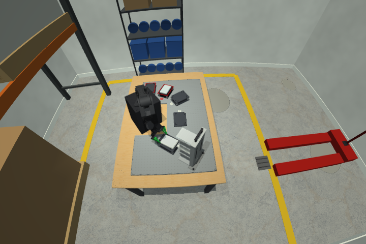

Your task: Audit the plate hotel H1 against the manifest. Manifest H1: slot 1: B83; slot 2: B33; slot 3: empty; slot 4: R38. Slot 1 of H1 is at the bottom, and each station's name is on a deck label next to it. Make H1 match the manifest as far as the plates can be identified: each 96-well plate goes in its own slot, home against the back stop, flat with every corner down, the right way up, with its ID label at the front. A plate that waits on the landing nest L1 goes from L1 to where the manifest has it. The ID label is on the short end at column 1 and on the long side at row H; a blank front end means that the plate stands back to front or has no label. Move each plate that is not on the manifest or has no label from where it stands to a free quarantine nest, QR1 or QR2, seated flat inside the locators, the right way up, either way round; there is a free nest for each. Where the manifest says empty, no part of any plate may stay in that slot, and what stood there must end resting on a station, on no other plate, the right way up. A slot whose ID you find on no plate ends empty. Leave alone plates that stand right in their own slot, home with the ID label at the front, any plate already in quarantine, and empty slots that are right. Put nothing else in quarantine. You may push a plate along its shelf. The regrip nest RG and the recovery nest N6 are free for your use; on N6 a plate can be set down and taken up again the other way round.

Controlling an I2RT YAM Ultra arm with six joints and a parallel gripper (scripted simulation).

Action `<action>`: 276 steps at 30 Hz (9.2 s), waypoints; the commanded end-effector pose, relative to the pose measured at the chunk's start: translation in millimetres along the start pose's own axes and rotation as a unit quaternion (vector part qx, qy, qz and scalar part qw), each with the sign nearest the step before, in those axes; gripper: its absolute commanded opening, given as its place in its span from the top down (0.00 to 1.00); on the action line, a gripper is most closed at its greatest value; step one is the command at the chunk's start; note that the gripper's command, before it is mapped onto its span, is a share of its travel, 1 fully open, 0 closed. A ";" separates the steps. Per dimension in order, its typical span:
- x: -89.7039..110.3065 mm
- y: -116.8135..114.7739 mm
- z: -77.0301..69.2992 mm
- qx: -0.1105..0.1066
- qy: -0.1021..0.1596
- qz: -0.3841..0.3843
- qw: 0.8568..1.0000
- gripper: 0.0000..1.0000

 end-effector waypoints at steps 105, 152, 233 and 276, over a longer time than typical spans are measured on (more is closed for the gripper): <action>-189.5 128.7 -67.6 -0.174 0.177 -0.429 0.868 0.00; -174.0 149.1 -26.8 -0.272 0.277 -0.652 0.651 0.00; -113.1 147.7 54.3 -0.258 0.263 -0.657 0.658 0.00; -110.9 144.9 47.5 -0.261 0.271 -0.655 0.656 0.00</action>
Point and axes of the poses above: the point where the finger pads meet when closed, its own z axis out along the fingers, its own y axis across the jaws, x = y × z, the point moved 9 cm from there along -z, back along the fingers, and after that the axes turned 2 degrees about z, right-handed, at the moved point
